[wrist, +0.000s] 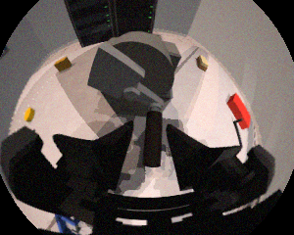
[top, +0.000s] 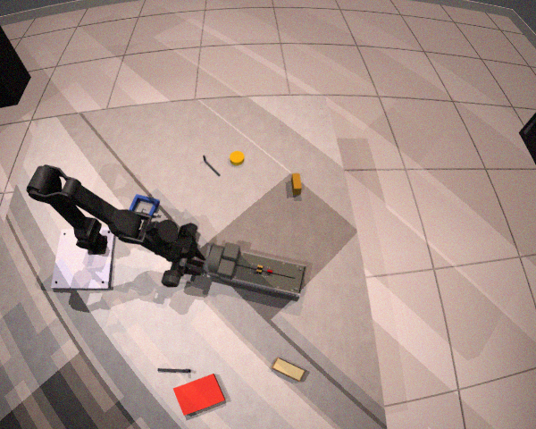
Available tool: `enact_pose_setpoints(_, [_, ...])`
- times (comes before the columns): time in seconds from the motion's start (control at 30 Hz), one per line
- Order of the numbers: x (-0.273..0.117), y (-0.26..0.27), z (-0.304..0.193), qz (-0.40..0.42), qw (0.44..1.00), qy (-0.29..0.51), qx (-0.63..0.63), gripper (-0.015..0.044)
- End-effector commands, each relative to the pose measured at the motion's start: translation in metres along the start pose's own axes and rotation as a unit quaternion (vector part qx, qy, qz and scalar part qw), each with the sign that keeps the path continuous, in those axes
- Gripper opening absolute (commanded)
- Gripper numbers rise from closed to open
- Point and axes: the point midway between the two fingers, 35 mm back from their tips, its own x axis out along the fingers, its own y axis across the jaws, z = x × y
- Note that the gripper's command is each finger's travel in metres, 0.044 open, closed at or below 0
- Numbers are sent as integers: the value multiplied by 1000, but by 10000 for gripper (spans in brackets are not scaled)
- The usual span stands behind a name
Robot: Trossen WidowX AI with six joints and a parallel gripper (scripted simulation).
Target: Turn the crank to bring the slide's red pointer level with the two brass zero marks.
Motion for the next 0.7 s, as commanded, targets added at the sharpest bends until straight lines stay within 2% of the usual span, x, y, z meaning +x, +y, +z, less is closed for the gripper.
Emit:
enact_pose_setpoints(0.0, [0,0,0,0,1000,0,0,315])
enact_pose_setpoints(0.17, [0,0,0,0,1000,0,0,440])
enact_pose_setpoints(0.67, [-38,0,39,0,1000,0,0,440])
